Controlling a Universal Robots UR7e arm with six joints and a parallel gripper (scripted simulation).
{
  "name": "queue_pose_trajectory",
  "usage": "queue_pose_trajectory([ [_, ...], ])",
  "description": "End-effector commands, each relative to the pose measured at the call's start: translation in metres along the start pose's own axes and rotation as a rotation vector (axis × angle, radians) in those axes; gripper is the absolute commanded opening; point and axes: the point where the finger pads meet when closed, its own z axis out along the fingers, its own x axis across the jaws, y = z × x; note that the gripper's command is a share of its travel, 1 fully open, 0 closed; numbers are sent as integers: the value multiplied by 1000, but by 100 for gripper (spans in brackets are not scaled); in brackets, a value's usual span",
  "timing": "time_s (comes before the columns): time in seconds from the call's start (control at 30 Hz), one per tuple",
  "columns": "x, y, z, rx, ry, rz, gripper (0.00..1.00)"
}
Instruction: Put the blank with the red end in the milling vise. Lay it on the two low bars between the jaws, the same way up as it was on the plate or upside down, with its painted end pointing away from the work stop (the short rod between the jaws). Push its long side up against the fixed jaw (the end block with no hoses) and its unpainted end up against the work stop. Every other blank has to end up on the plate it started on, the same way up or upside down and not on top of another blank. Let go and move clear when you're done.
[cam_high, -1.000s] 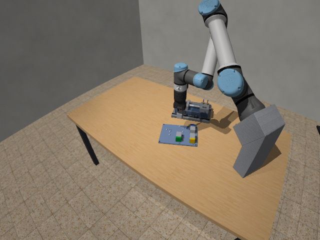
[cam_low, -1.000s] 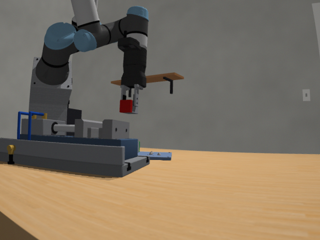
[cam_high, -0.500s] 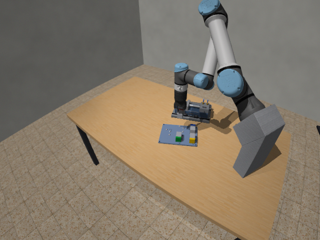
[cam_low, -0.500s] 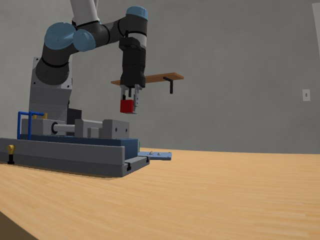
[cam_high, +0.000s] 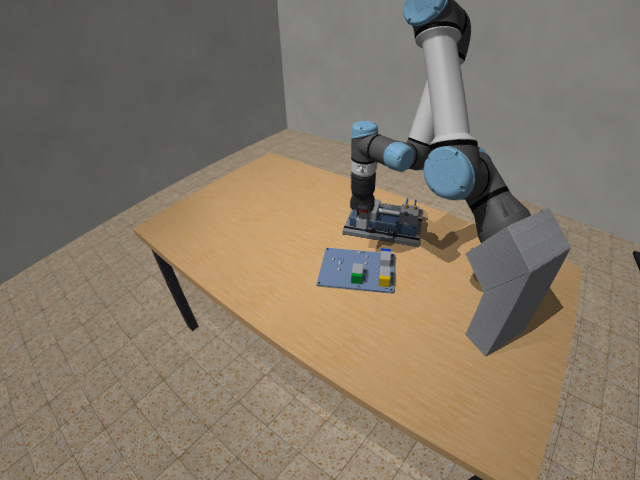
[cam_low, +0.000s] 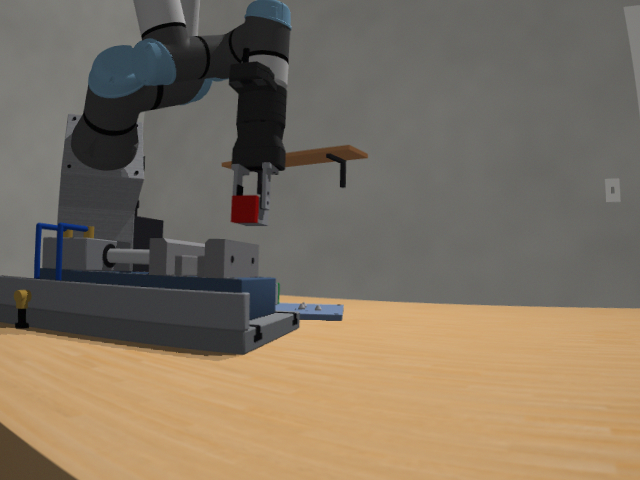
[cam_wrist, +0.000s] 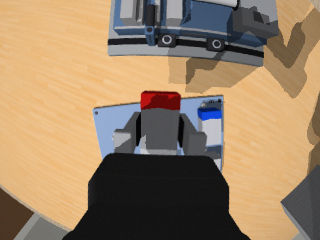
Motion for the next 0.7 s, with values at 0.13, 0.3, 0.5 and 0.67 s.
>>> queue_pose_trajectory([
  [0.13, -5, -50, 2, -5, -1, -1, 0],
  [0.3, -5, -50, 2, -5, -1, -1, 0],
  [0.5, -5, -50, 2, -5, -1, -1, 0],
  [0.67, -8, -88, 3, -4, -1, -1, 0],
])
